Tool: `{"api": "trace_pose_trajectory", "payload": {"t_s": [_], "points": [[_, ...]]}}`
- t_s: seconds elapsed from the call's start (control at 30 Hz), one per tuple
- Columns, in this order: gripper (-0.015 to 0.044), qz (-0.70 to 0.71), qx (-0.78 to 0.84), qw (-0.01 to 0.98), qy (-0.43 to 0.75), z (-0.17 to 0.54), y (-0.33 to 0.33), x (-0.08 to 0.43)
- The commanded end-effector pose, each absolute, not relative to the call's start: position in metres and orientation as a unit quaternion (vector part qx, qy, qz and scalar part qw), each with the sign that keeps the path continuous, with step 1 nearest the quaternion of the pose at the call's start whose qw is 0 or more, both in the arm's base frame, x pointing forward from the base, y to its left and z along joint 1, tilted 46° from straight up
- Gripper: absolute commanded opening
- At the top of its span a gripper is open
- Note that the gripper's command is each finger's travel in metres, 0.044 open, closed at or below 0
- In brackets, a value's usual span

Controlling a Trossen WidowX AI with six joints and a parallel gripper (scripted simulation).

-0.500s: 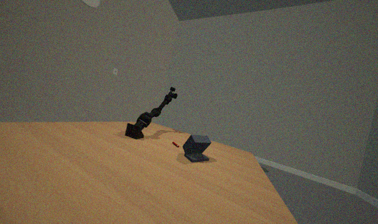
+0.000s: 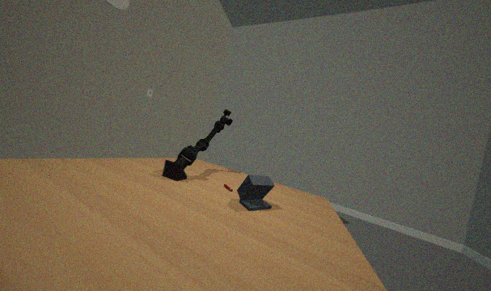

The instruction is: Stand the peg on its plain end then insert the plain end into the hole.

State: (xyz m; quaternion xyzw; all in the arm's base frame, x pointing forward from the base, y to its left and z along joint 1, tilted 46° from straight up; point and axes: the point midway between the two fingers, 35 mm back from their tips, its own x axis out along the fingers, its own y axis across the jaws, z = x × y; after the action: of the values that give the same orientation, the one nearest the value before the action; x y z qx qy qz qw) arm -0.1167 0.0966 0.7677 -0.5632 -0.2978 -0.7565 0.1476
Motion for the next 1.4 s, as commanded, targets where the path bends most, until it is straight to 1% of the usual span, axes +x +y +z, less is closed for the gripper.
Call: {"api": "trace_pose_trajectory", "payload": {"t_s": [0.0, 0.6, 1.0, 1.37], "points": [[0.0440, -0.739, -0.579, 0.192, -0.286, 0.773, 0.065, -0.090], [0.0440, -0.701, -0.602, 0.290, -0.249, 0.771, 0.002, -0.035], [0.0440, -0.605, -0.621, 0.437, -0.241, 0.760, -0.057, 0.051], [0.0440, -0.507, -0.618, 0.562, -0.213, 0.730, -0.099, 0.132]]}}
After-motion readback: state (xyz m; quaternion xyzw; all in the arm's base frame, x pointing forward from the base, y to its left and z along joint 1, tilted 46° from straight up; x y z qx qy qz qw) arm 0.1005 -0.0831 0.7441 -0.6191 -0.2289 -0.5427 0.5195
